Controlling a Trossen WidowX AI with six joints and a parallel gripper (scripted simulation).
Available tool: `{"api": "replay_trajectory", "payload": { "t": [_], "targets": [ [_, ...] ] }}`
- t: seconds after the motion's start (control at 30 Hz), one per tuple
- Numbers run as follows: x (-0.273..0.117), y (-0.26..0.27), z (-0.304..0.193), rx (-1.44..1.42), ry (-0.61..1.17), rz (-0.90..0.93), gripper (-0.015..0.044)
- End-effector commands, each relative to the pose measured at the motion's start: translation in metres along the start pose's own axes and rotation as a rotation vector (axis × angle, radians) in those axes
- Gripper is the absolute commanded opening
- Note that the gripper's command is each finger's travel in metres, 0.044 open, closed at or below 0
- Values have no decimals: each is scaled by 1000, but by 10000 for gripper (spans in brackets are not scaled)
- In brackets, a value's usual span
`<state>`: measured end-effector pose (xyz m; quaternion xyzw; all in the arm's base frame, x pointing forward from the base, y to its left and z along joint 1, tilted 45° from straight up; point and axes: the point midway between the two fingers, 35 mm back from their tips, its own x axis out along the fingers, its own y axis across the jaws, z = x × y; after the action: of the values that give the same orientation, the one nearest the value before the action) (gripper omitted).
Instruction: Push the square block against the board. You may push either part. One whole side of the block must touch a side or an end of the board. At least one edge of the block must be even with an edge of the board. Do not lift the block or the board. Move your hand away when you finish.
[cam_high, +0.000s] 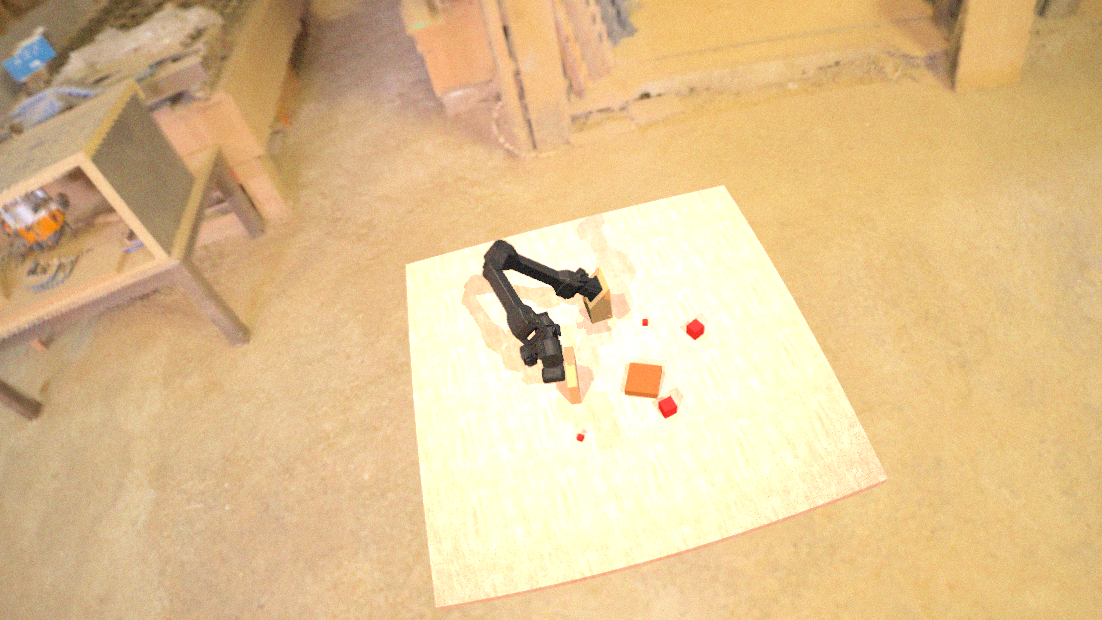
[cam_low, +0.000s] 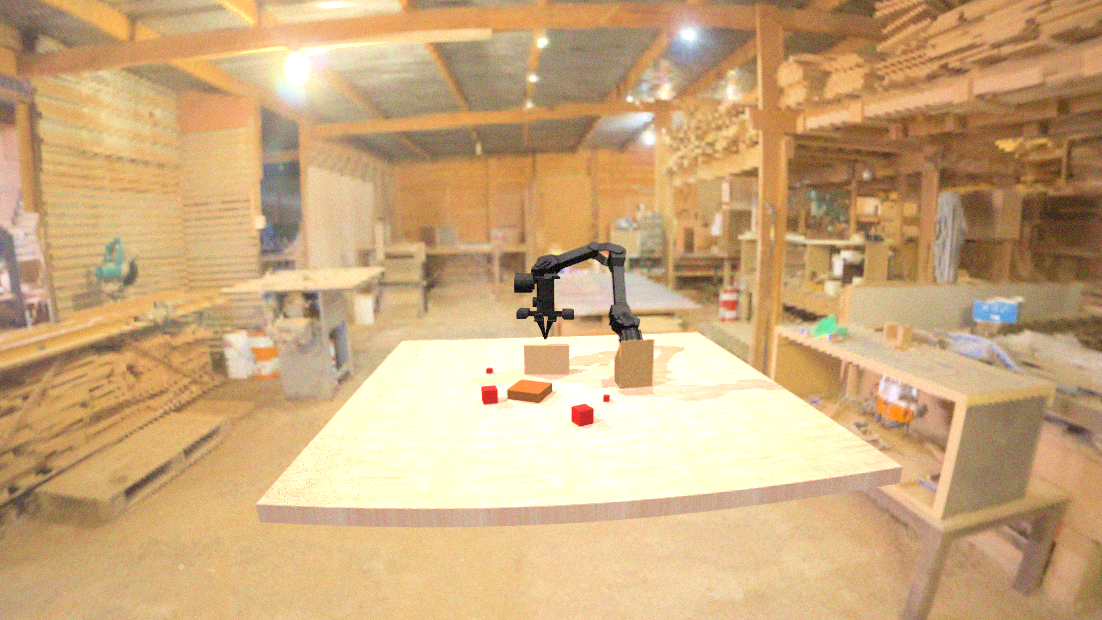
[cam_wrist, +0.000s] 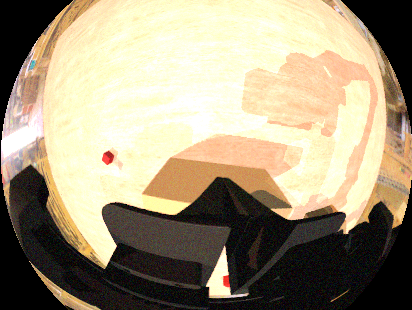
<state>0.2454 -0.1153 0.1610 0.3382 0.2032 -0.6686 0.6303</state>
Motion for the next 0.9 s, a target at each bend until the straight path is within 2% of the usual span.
{"api": "replay_trajectory", "payload": {
  "t": [0.0, 0.87],
  "targets": [
    [26, -6, 2, -5, -3, -14, 0],
    [27, -4, -31, -5, 4, -15, 0]
  ]
}}
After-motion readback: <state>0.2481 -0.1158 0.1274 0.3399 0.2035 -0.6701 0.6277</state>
